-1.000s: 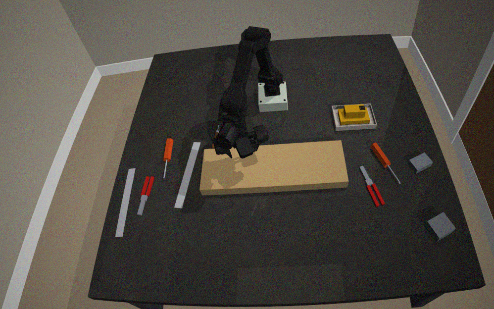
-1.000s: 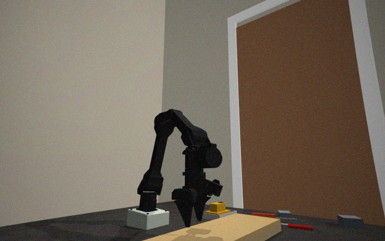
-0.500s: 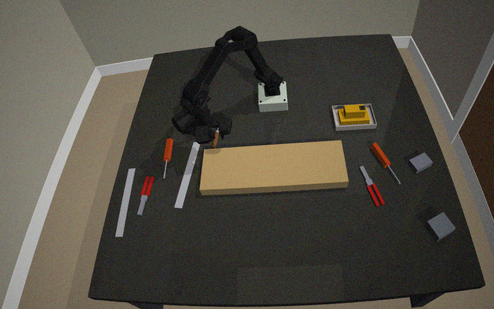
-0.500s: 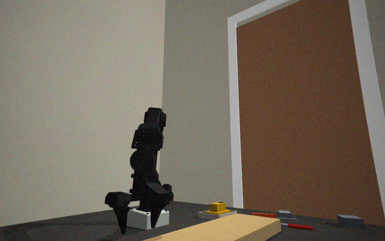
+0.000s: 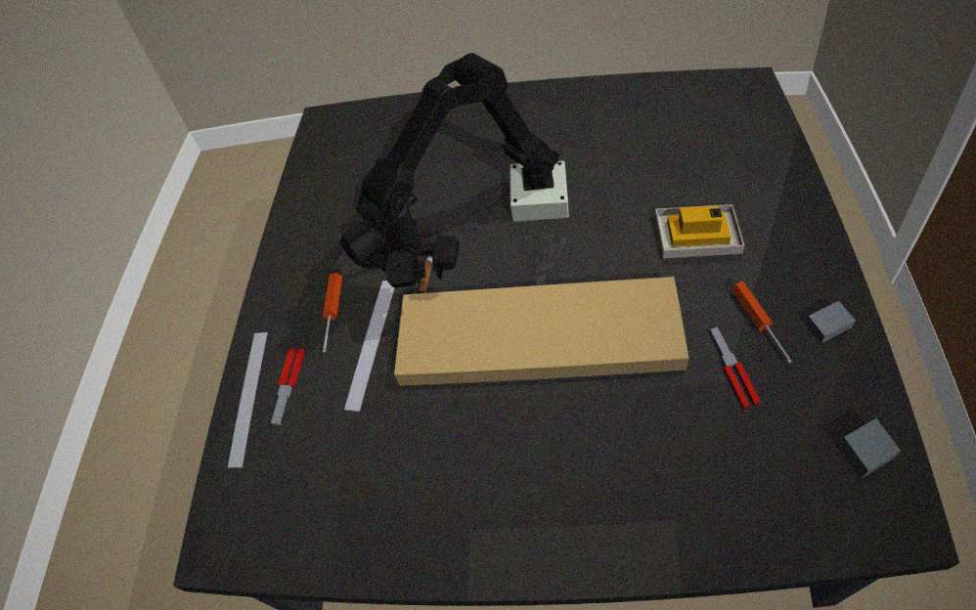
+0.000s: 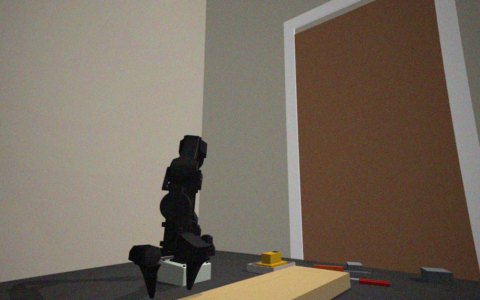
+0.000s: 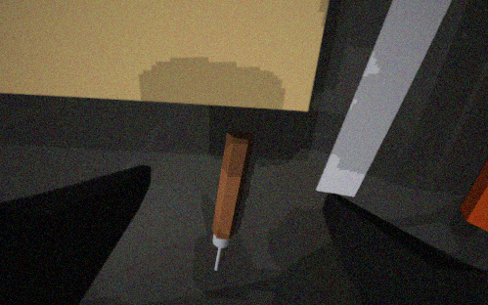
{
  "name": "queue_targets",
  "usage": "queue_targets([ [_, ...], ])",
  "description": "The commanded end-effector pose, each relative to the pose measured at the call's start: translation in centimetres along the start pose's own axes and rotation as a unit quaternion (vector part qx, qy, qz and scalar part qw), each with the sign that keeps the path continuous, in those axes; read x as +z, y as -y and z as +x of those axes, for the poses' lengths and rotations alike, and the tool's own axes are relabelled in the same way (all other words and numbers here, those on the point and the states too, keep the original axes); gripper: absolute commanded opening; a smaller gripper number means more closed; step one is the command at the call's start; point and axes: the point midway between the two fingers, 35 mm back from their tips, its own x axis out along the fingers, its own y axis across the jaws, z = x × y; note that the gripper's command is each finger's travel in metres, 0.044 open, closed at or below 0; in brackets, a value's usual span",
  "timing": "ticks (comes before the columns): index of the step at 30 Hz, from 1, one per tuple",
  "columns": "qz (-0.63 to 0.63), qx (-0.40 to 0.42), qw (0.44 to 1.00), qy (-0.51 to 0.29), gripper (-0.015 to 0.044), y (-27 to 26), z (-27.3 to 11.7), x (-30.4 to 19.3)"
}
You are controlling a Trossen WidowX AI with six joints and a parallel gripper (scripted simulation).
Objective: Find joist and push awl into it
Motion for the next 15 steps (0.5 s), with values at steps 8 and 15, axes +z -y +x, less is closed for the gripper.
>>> queue_targets([
  [8, -0.001, 0.002, 1.000, -0.004, 0.0440, -0.1, 2.0, 0.0],
  [15, -0.001, 0.002, 1.000, -0.004, 0.0440, -0.1, 3.2, 0.0],
])
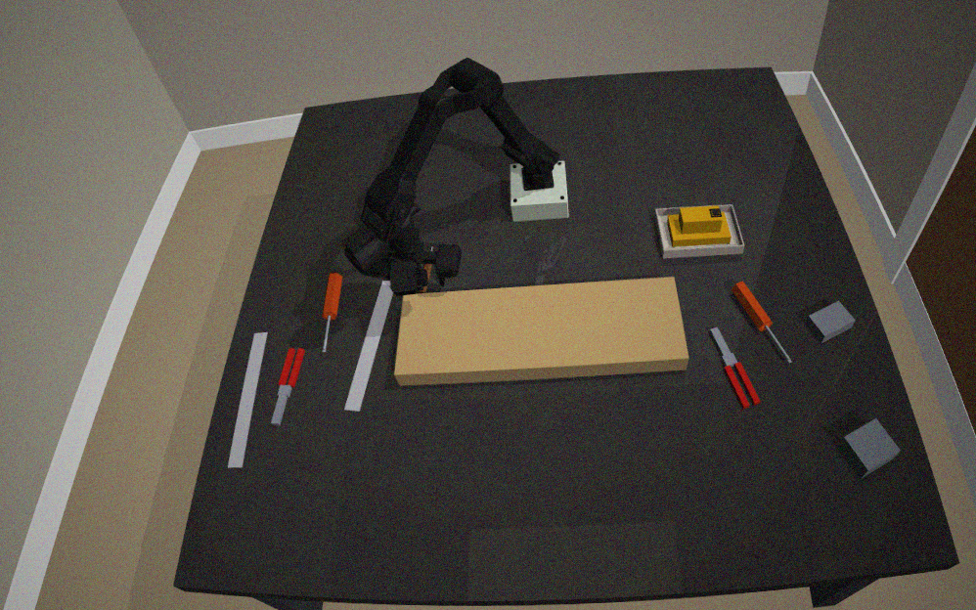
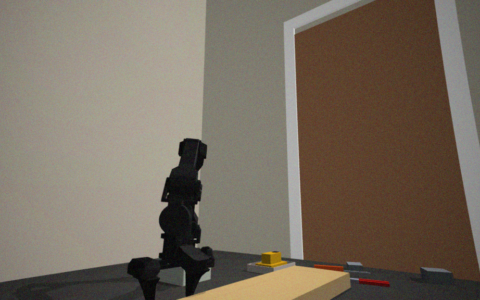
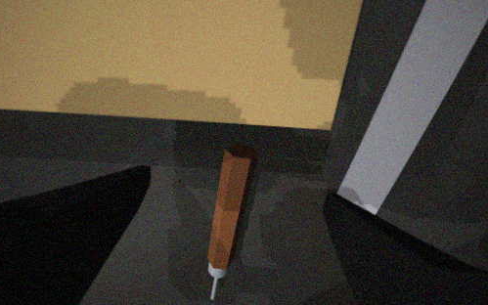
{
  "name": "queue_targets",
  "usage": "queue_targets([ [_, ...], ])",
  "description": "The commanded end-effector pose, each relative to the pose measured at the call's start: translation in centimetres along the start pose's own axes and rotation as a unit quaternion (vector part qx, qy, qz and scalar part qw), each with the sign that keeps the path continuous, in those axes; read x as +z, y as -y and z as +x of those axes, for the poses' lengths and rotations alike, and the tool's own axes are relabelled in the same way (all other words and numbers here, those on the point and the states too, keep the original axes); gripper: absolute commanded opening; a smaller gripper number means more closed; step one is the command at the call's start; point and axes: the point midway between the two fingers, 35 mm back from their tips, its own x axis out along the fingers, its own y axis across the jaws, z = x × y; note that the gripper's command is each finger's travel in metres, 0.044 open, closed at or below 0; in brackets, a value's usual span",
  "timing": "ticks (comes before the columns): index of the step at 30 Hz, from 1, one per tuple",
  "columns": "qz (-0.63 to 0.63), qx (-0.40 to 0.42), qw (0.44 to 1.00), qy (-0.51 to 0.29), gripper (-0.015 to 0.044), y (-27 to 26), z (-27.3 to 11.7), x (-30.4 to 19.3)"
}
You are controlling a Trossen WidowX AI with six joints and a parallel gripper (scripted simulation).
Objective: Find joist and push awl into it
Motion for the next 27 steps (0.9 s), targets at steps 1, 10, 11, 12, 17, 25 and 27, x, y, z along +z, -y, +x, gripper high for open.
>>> queue_targets([
  [1, 0.001, 0.002, 1.000, -0.003, 0.0440, -0.12, 0.87, -0.12],
  [10, 0.001, 0.002, 1.000, -0.003, 0.0387, -0.15, 1.43, -0.12],
  [11, 0.001, 0.002, 1.000, -0.003, 0.0361, -0.15, 1.43, -0.12],
  [12, 0.001, 0.002, 1.000, -0.003, 0.0335, -0.15, 1.43, -0.12],
  [17, 0.001, 0.002, 1.000, -0.003, 0.0204, -0.15, 1.43, -0.12],
  [25, 0.001, 0.002, 1.000, -0.003, 0.0053, -0.15, 1.43, -0.12],
  [27, 0.001, 0.002, 1.000, -0.003, 0.0039, -0.15, 1.43, -0.12],
])
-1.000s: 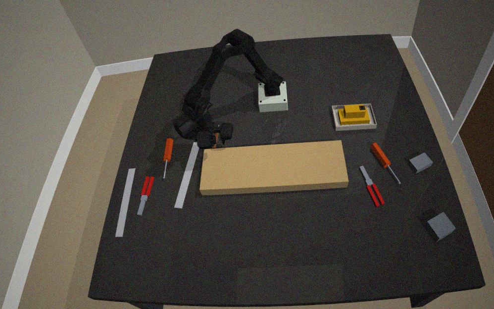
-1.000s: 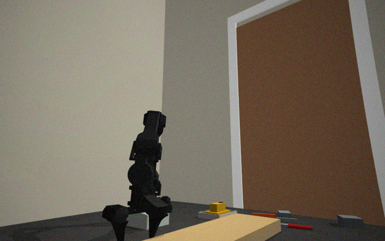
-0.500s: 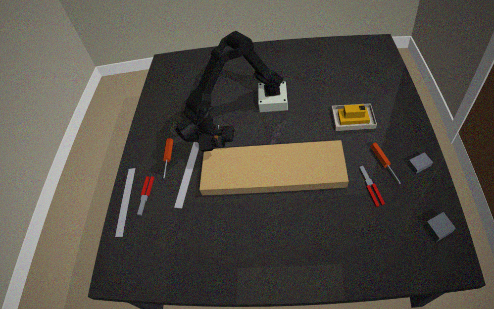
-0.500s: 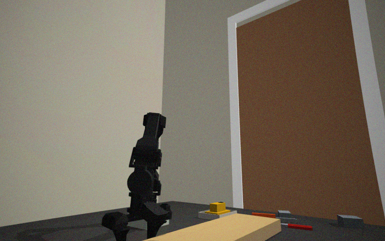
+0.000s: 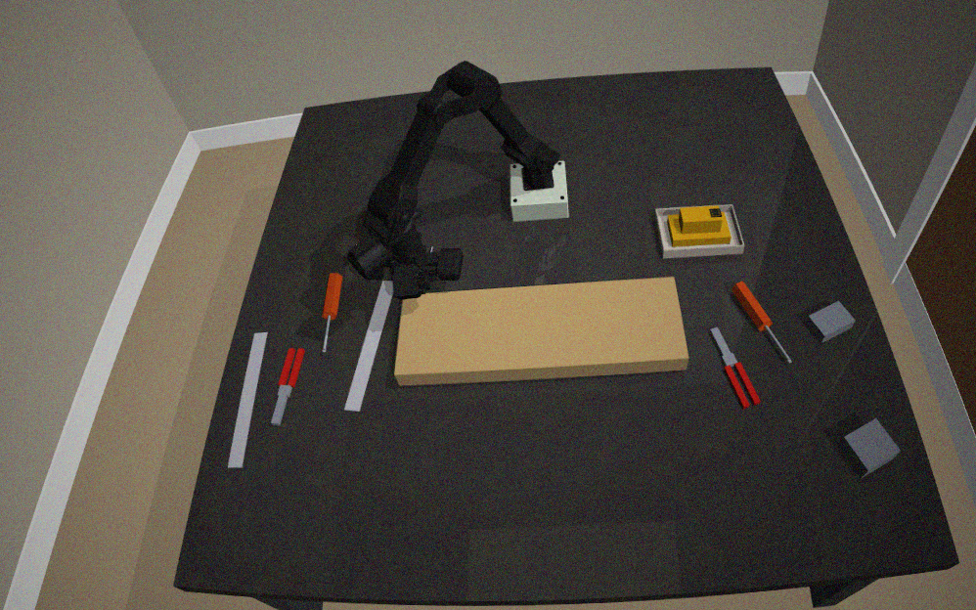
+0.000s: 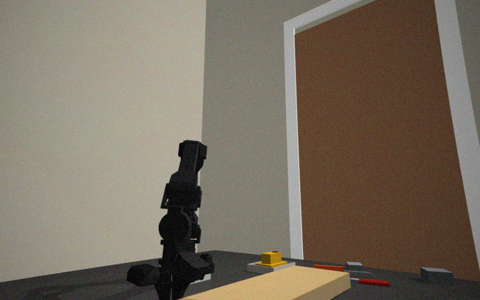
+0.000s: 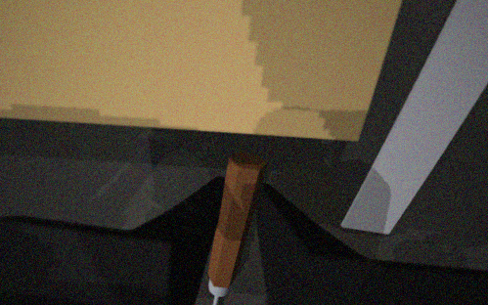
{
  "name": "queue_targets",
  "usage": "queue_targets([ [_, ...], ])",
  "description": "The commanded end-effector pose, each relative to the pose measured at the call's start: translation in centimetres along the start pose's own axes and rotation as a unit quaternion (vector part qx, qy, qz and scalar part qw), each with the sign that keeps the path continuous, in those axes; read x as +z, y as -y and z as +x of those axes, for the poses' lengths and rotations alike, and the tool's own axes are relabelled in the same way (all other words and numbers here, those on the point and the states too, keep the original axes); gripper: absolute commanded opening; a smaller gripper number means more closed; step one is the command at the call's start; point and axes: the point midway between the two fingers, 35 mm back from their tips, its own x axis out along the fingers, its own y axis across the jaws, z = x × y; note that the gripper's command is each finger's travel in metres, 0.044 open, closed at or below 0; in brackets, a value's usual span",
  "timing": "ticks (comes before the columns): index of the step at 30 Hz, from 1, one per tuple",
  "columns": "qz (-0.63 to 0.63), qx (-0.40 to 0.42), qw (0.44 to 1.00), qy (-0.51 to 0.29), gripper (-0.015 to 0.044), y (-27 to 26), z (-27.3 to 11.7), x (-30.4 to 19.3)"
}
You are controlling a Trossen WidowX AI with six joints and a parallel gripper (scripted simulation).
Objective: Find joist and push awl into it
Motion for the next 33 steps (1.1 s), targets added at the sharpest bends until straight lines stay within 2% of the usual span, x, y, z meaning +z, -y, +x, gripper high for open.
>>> queue_targets([
  [1, 0.002, 0.000, 1.000, 0.000, 0.0032, 0.0, 0.0, 0.0],
  [3, 0.002, 0.000, 1.000, 0.000, 0.0000, 0.0, -0.1, 0.0],
  [7, 0.002, 0.000, 1.000, 0.000, 0.0000, 0.2, -1.6, 0.1],
  [22, 0.002, -0.001, 1.000, 0.000, 0.0000, 0.1, -11.8, -0.7],
  [27, 0.004, -0.007, 1.000, 0.001, 0.0000, 0.1, -12.3, -0.9],
  [33, 0.026, -0.069, 0.997, 0.015, 0.0000, 0.3, -13.0, -1.1],
])
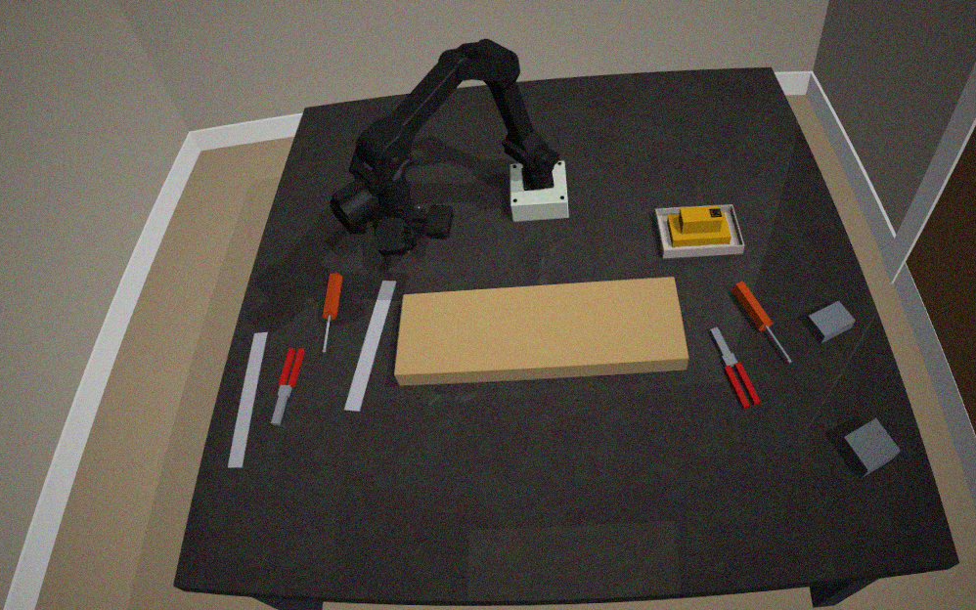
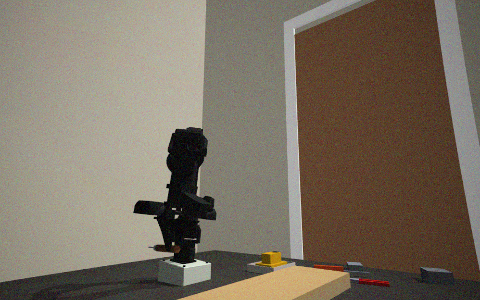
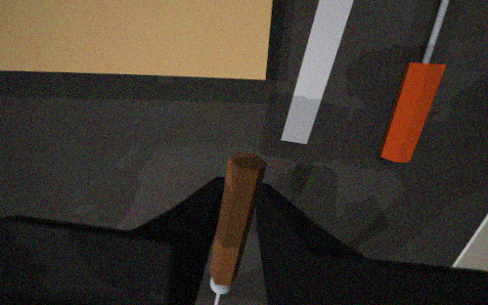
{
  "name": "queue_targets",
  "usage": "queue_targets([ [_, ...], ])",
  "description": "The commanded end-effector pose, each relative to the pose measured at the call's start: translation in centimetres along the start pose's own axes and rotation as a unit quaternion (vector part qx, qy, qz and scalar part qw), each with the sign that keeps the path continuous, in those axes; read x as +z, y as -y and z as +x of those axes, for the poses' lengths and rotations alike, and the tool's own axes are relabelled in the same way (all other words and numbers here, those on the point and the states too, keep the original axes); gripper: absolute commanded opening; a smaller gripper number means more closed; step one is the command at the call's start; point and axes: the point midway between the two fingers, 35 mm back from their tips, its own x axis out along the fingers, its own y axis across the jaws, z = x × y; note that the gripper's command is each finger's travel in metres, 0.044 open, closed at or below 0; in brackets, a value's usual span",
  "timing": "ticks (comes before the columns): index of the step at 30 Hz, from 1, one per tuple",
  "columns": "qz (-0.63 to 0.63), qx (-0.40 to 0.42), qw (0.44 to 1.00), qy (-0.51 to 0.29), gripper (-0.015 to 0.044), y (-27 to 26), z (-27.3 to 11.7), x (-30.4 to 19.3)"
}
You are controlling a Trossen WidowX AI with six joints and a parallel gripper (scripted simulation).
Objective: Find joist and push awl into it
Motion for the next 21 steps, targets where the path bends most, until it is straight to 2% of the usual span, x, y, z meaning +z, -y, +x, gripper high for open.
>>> queue_targets([
  [1, 0.017, -0.044, 0.999, 0.010, 0.0000, 0.2, -0.6, -0.2],
  [21, 0.150, -0.266, 0.944, 0.127, 0.0000, 0.8, -4.4, -1.5],
])
